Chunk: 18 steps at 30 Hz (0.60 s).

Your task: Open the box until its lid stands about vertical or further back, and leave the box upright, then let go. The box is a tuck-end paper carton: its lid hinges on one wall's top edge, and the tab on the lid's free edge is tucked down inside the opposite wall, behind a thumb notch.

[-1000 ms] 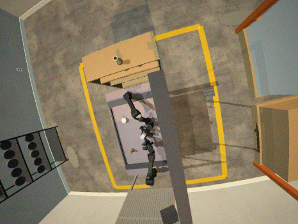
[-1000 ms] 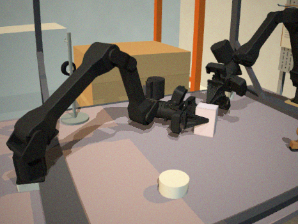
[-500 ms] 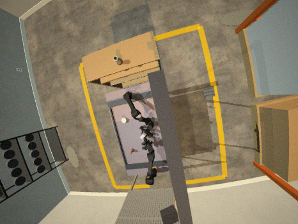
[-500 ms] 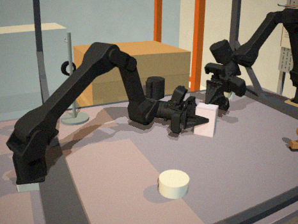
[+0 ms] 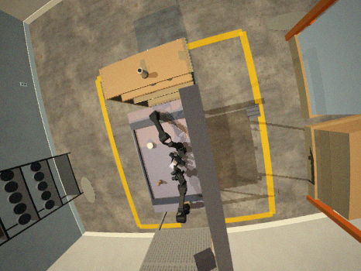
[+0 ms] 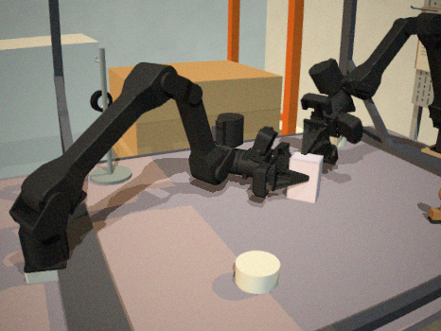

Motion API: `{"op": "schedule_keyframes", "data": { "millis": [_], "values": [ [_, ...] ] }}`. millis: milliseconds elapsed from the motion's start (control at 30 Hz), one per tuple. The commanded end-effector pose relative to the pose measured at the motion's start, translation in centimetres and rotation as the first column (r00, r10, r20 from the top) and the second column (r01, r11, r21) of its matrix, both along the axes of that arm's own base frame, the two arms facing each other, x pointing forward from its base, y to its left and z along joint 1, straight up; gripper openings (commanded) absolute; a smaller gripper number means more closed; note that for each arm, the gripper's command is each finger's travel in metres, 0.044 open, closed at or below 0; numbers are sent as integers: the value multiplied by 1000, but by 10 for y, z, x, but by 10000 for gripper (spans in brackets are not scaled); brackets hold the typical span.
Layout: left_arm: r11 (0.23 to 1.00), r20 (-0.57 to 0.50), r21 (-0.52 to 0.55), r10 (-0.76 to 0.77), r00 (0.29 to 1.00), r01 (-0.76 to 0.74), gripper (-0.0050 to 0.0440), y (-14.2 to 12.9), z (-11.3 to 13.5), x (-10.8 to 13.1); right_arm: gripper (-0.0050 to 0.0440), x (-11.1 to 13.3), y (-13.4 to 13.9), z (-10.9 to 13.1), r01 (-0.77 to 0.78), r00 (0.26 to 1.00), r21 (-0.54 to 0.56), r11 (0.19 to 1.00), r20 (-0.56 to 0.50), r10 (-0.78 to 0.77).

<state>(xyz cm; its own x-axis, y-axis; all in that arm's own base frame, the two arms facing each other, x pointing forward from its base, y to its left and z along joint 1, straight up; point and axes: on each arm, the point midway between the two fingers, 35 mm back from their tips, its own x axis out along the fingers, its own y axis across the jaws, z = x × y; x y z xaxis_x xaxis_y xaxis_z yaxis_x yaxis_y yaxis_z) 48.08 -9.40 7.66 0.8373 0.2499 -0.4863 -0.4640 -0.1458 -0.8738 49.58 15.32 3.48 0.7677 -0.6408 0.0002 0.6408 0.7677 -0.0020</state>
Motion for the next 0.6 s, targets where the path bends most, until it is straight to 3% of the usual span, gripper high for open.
{"op": "schedule_keyframes", "data": {
  "millis": [0, 567],
  "values": [
    [1000, 31, -9, 0, 1000, 0, 50, 0, 14, 6, 224, 3, 2, 11, -8, 1000, 17, 1000, 25, 7],
    [1000, 31, -9, 0, 1000, 0, 50, 2, 13, -2, 224, 3, 2, 11, -8, 1000, 17, 1000, 25, 7]
  ]
}}
